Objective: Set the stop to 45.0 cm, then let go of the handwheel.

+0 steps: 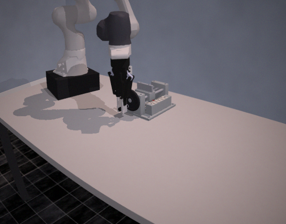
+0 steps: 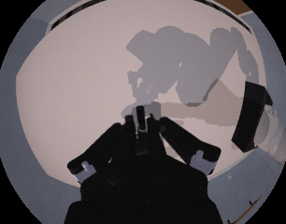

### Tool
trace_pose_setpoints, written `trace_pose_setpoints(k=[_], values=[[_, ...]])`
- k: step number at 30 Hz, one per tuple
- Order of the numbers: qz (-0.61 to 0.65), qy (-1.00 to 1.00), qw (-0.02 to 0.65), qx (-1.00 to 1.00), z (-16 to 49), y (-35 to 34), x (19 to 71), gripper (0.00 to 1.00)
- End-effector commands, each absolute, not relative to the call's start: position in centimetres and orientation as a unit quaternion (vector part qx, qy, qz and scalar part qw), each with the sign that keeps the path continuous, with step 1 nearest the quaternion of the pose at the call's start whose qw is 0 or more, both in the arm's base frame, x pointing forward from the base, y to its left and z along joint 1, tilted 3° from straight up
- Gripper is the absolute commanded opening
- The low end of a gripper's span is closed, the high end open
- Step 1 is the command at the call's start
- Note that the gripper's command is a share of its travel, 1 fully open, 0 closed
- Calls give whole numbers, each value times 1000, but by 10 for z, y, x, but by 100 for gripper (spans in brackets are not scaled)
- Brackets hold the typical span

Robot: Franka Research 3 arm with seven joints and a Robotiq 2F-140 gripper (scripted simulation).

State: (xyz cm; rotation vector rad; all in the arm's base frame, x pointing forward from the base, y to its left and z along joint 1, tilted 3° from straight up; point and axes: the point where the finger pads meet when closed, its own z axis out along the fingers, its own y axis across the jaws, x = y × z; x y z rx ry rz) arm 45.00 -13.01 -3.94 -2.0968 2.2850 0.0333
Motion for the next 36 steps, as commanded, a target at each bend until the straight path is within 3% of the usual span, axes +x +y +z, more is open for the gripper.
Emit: trace_pose_setpoints(k=[1,36], values=[[10,737,20,-676,-43,-130,454,4],[10,737,20,-676,-12,-135,502,4]])
